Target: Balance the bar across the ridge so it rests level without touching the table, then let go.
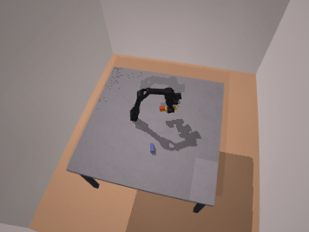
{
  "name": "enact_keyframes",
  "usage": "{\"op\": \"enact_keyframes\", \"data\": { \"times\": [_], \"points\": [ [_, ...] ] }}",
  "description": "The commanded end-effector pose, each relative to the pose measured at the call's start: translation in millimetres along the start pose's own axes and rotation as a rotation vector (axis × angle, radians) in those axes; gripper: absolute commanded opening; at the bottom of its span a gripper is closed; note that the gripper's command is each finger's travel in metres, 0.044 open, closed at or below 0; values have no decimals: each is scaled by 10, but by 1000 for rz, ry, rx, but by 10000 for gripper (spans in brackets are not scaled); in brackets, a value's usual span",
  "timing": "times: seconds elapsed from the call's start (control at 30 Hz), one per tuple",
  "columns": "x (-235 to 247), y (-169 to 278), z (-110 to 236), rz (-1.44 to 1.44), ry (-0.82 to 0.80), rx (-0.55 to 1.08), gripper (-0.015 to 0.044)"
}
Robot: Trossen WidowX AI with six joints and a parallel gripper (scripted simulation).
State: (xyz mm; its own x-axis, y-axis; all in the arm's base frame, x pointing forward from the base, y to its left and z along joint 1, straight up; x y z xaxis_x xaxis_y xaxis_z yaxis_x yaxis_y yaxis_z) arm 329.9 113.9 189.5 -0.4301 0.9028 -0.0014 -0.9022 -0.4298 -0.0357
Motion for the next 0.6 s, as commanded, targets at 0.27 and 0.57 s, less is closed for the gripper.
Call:
{"op": "enact_keyframes", "data": {
  "times": [0.27,0.57],
  "points": [
    [421,-102,14,-87,-2,-3,0],
    [626,-126,1,-128,-4,-3,0]
  ]
}}
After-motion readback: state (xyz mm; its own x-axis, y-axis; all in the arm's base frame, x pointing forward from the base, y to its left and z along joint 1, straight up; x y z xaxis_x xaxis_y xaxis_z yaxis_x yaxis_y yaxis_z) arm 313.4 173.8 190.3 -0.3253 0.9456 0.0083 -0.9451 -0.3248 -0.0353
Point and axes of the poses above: the point midway between the two fingers, 35 mm back from their tips, its own z axis back along the fingers, its own x axis across the jaws, y = z × x, the point moved 4 cm from there along z, back along the fingers, and after that the axes turned 4 degrees about z, right-handed, at the moved point
